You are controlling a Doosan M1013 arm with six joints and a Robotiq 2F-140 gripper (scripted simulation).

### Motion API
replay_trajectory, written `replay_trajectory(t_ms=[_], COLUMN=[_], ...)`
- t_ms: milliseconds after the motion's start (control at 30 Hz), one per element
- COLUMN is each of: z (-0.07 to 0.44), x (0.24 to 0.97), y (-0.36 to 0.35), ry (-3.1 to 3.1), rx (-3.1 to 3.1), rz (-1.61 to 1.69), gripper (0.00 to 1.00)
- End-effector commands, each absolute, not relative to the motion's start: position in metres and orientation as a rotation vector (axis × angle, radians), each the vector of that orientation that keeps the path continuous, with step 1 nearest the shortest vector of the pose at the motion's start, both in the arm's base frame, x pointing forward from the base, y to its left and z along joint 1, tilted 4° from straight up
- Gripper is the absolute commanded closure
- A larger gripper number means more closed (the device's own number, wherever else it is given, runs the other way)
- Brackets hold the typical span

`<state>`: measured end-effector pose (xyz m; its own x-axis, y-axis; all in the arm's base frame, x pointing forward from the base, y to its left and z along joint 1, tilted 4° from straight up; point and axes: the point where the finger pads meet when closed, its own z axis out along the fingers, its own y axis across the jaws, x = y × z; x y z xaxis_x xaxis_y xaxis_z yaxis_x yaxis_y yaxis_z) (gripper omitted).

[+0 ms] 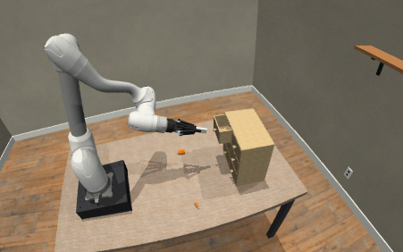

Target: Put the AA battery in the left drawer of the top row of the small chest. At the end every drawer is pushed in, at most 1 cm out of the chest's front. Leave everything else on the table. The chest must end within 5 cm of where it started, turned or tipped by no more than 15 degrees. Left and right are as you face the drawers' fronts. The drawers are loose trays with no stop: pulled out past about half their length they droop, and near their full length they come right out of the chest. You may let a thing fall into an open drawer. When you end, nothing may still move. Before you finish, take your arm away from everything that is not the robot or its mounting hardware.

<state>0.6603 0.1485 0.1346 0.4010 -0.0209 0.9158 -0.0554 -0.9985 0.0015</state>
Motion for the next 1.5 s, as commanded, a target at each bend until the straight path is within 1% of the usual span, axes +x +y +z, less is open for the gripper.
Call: replay_trajectory(t_ms=[0,633,1467], z=[0.135,0.134,0.132], x=[0.661,0.670,0.705], y=[0.149,0.148,0.146], ry=[-0.071,-0.071,-0.071], rx=[2.603,2.603,2.603], rz=[1.701,1.701,1.701], gripper=[1.00,1.00,1.00])
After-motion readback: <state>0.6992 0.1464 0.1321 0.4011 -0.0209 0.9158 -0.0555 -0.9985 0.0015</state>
